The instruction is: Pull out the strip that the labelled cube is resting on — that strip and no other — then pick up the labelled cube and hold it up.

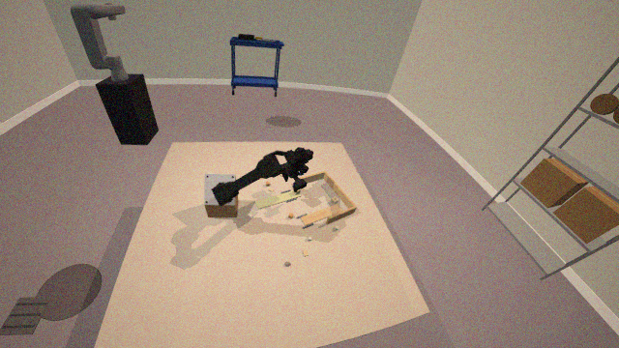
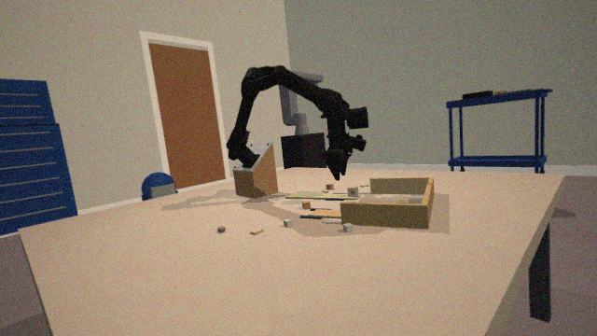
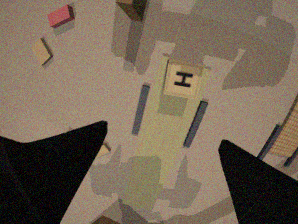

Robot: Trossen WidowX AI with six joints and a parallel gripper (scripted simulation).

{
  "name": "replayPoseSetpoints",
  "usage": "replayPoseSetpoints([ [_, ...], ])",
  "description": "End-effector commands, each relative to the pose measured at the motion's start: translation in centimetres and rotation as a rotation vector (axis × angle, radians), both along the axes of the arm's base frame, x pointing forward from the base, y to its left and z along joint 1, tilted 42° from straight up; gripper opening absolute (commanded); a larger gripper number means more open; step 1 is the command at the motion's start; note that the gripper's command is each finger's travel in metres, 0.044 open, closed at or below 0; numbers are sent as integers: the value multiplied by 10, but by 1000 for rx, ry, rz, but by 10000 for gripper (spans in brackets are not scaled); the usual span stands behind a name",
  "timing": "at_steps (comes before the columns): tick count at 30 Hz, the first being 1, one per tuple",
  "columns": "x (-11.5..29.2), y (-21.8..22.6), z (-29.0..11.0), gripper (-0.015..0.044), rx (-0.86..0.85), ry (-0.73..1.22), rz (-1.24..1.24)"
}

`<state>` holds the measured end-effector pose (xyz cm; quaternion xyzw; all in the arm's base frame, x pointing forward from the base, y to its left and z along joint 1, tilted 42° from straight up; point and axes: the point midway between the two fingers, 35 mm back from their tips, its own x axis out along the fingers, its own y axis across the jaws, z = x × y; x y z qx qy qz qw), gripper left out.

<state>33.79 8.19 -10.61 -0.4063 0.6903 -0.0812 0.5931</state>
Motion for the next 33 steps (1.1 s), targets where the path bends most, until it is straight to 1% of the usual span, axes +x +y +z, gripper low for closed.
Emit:
replayPoseSetpoints([
  [1, 15, 3, -2, 440, -5, 0, 0],
  [9, 39, 8, -5, 440, -5, -1, 0],
  [16, 40, 3, -11, 256, -5, -1, 0],
  [17, 40, 2, -13, 250, -5, -1, 0],
  [33, 41, -16, -32, 250, -6, -1, 0],
])
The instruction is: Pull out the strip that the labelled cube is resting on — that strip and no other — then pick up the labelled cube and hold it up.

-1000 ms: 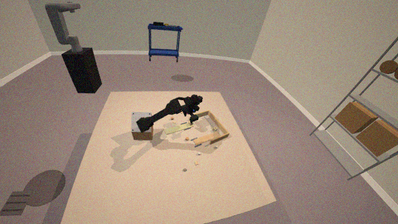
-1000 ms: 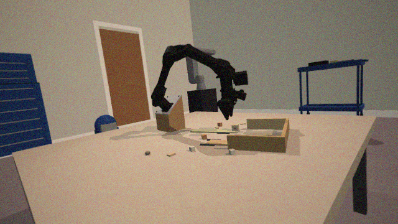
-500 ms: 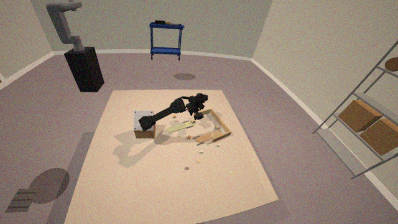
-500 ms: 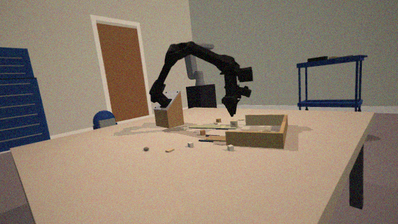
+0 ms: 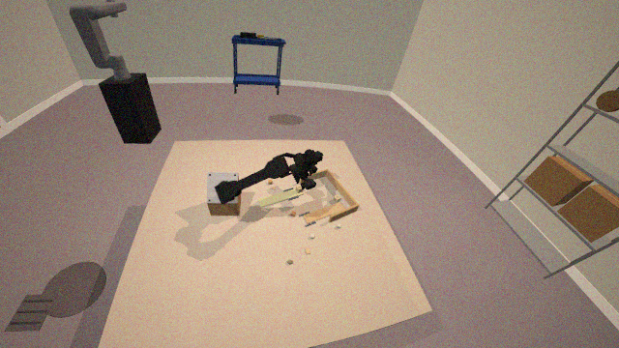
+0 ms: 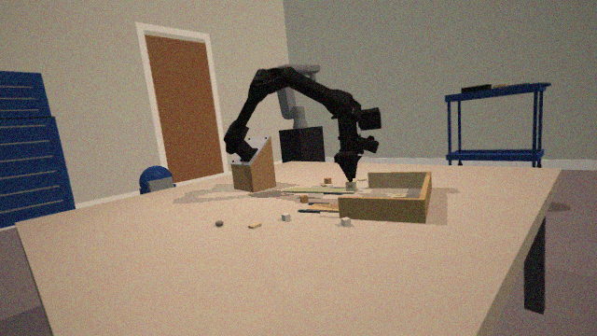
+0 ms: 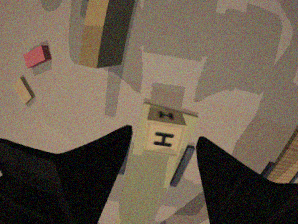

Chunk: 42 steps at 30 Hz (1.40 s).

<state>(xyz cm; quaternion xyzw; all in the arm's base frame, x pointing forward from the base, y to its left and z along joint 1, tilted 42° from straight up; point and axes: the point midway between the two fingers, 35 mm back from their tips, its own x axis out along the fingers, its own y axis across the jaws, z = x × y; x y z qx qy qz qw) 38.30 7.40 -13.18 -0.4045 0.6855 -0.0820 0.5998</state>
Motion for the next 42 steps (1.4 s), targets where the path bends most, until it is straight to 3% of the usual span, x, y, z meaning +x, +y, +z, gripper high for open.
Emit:
replayPoseSetpoints([
  [1, -4, -9, -8, 250, -11, 14, -1],
  [25, -3, -21, -20, 250, -13, 14, -1],
  [29, -2, -18, -19, 145, -6, 9, -3],
  [36, -2, -18, -19, 98, -6, 9, -3],
  [40, -4, -18, -18, 0, -6, 10, -3],
  [42, -11, -16, -12, 0, -7, 11, -3],
])
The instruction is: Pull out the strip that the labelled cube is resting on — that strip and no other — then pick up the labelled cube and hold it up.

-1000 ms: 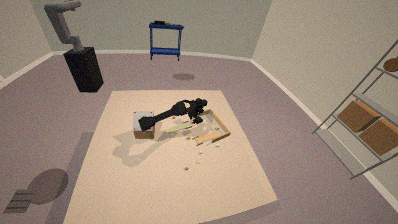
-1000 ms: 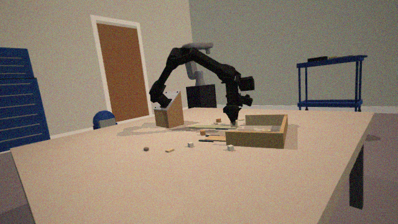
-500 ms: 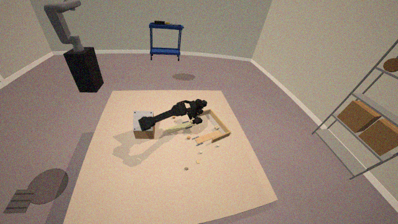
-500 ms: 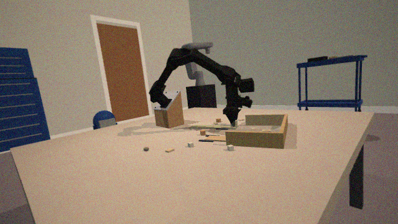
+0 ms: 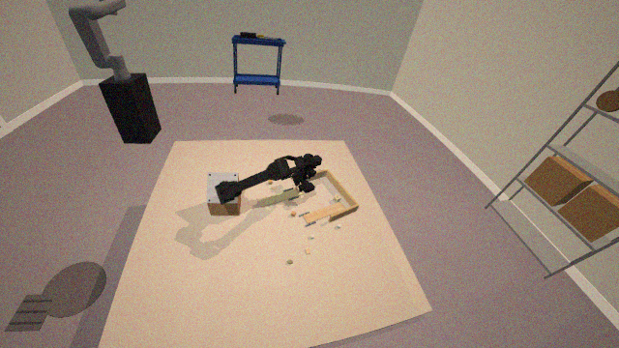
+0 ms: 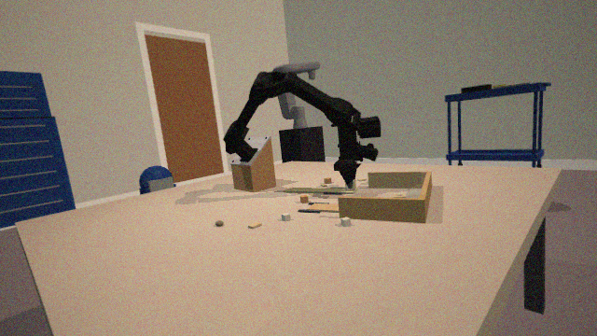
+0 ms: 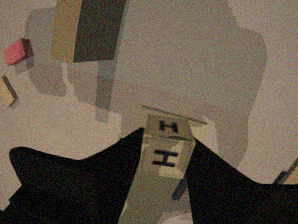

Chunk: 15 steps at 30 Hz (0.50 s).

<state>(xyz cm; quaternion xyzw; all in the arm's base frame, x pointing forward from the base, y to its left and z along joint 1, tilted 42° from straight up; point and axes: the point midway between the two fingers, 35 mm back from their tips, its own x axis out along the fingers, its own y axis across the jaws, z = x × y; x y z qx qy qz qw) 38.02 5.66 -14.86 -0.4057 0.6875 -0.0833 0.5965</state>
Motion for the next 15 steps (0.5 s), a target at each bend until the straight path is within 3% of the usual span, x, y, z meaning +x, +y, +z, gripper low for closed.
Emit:
replayPoseSetpoints([
  [1, -11, 3, 7, 0, -1, 5, -1],
  [15, -58, 11, 41, 0, -6, 12, 1],
])
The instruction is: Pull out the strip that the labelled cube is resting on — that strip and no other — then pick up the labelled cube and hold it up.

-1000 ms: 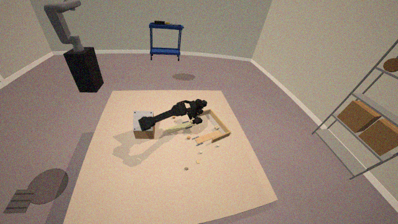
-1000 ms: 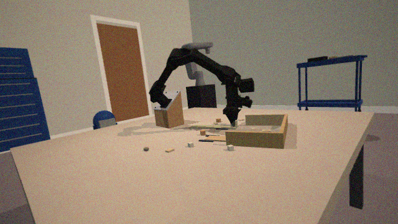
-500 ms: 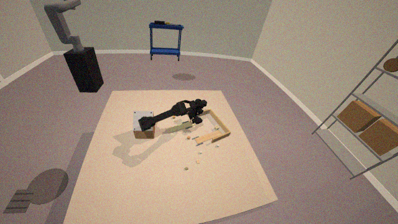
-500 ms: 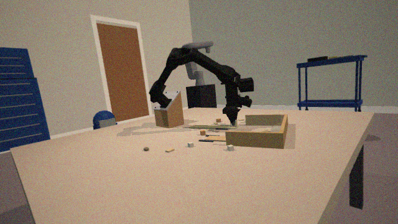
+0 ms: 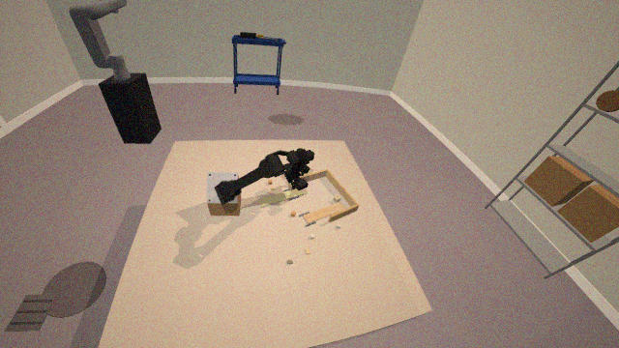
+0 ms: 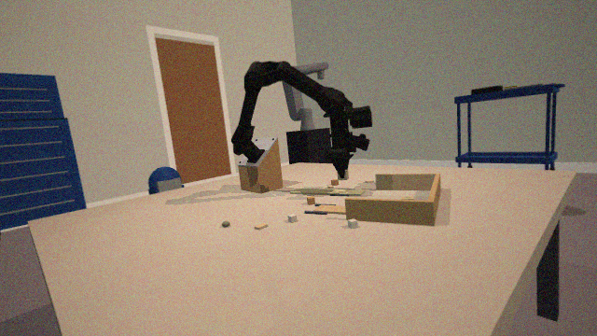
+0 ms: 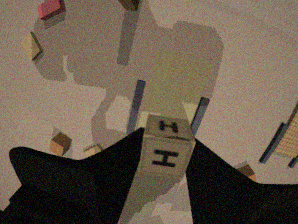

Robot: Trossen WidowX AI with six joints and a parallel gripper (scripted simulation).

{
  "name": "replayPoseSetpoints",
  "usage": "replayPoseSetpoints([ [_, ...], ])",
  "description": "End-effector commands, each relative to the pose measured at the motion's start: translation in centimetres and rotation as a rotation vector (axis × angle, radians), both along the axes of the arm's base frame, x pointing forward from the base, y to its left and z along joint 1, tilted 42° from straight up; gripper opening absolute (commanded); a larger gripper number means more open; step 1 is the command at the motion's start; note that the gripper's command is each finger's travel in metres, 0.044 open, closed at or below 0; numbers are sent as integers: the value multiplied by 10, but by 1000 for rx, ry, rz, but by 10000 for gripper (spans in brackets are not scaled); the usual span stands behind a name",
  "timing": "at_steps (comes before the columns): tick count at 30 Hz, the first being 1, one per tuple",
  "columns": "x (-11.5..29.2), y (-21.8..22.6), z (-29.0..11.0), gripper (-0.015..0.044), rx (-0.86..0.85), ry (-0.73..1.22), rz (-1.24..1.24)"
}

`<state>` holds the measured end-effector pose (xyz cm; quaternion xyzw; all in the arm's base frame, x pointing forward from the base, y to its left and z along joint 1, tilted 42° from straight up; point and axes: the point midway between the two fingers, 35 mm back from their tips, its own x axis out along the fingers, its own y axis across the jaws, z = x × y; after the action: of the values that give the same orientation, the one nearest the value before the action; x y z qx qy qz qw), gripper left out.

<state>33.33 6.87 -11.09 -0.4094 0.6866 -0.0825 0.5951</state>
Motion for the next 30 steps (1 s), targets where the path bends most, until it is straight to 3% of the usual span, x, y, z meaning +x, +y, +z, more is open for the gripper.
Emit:
replayPoseSetpoints([
  [1, -11, -1, 3, 0, -2, 10, -6],
  [18, -48, -12, 11, 0, -2, 13, -6],
  [30, -49, 12, 38, 0, -1, 13, -6],
])
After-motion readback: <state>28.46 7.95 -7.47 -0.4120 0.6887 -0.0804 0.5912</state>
